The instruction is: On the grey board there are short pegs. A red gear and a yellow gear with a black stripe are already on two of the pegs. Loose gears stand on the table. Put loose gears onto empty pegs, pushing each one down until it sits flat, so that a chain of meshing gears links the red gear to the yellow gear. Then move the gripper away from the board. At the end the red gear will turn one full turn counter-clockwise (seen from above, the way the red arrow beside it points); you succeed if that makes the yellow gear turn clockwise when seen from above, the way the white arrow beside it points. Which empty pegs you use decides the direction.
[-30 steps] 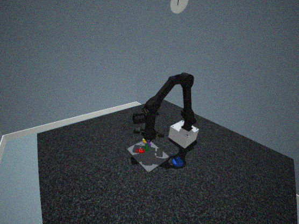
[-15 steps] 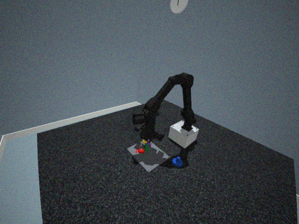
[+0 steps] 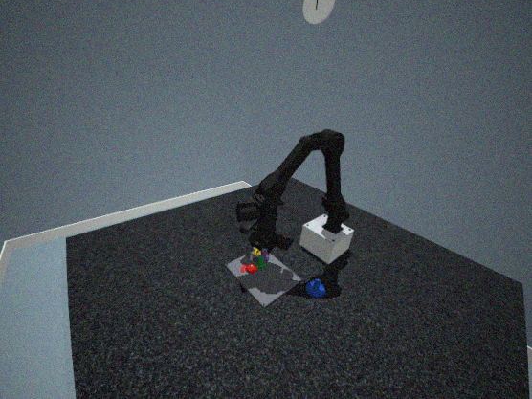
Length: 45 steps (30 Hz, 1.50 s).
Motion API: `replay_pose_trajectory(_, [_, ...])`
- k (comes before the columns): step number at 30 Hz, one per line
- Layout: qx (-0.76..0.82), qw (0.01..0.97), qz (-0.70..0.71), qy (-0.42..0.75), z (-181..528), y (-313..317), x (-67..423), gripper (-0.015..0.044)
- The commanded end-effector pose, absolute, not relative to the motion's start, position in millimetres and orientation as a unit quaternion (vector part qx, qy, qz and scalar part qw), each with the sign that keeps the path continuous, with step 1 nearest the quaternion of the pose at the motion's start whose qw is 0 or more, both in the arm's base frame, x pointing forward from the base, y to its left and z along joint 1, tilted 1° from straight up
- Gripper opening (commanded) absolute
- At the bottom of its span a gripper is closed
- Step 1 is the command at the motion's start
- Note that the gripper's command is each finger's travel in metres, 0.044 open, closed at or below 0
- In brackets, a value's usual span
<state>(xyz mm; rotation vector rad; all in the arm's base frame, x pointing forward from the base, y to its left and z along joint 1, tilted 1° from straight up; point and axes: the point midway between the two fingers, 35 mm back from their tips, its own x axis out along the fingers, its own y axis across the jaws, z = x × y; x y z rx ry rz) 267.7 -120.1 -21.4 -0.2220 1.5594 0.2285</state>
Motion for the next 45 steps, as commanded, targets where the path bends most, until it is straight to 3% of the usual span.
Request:
replay_pose_trajectory(1, [-0.118,0.699,0.117,0.695,-8.5,-121.5,270.0,0.014])
replay_pose_trajectory(8, [-0.151,0.693,0.149,0.689,24.7,-121.0,268.7,0.014])
replay_pose_trajectory(13, [-0.142,0.694,0.143,0.692,66.4,-118.2,263.0,0.0271])
replay_pose_trajectory(20, [-0.142,0.694,0.143,0.692,66.4,-118.2,263.0,0.044])
replay_pose_trajectory(45, [-0.142,0.694,0.143,0.692,66.4,-118.2,263.0,0.044])
